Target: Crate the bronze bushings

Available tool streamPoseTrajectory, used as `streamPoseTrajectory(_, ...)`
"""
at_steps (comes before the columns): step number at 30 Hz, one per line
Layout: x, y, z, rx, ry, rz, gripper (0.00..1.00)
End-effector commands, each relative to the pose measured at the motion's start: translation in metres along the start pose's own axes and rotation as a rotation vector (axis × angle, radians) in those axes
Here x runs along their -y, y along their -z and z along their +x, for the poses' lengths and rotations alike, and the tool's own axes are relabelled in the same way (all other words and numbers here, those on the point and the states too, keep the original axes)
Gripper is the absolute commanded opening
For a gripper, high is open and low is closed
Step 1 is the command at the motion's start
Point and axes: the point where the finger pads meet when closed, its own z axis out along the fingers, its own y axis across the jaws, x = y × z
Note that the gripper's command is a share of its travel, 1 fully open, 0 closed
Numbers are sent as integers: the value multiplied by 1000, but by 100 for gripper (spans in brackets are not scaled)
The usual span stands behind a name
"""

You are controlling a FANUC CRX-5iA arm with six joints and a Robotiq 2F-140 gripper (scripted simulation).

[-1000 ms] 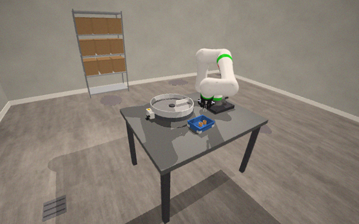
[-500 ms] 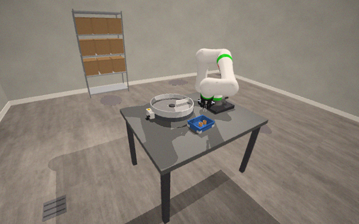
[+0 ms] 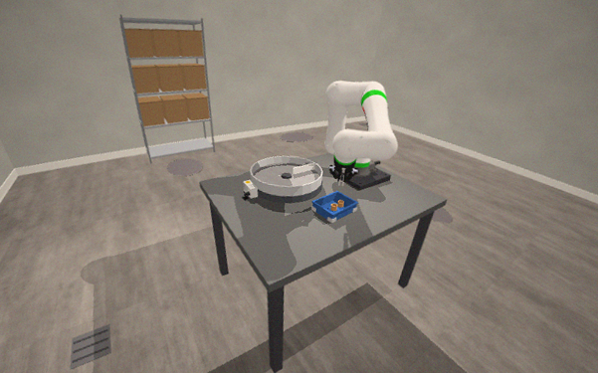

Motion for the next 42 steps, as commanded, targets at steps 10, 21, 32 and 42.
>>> streamPoseTrajectory(10, 0, 0, 0, 0, 0, 0, 7)
streamPoseTrajectory(21, 0, 0, 0, 0, 0, 0, 7)
streamPoseTrajectory(32, 11, -9, 11, 0, -14, -12, 6)
streamPoseTrajectory(42, 82, -67, 79, -1, -104, -87, 6)
